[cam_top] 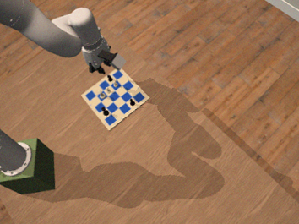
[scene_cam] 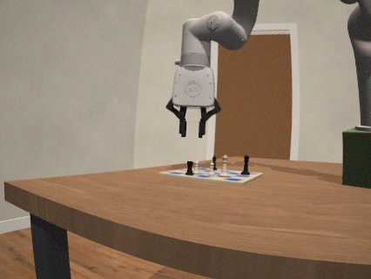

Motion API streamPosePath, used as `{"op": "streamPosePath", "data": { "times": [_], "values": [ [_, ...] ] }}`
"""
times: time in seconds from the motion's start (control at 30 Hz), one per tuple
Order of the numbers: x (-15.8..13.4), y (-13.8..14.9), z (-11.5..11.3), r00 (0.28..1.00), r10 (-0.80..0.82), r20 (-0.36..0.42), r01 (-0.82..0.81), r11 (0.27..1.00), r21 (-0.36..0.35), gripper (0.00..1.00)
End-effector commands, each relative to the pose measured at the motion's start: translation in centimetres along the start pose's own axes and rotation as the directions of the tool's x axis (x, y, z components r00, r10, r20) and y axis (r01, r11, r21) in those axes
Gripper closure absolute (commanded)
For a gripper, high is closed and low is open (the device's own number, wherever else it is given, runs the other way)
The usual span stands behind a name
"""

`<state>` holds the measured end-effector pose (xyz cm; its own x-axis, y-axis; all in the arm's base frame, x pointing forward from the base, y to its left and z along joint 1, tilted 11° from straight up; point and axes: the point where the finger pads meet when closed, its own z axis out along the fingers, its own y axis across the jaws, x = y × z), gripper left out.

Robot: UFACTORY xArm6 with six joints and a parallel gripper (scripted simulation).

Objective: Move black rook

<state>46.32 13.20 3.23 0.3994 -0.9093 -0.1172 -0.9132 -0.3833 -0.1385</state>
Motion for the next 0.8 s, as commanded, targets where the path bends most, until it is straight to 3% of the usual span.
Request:
{"op": "streamPosePath", "data": {
  "times": [0.0,0.77],
  "values": [
    [0.02,-0.16,-0.14,1.000,0.000,-0.001,0.000,1.000,0.004,0.63],
    [0.04,-0.15,0.64,1.000,-0.001,0.001,0.001,1.000,0.004,0.63]
  ]
}}
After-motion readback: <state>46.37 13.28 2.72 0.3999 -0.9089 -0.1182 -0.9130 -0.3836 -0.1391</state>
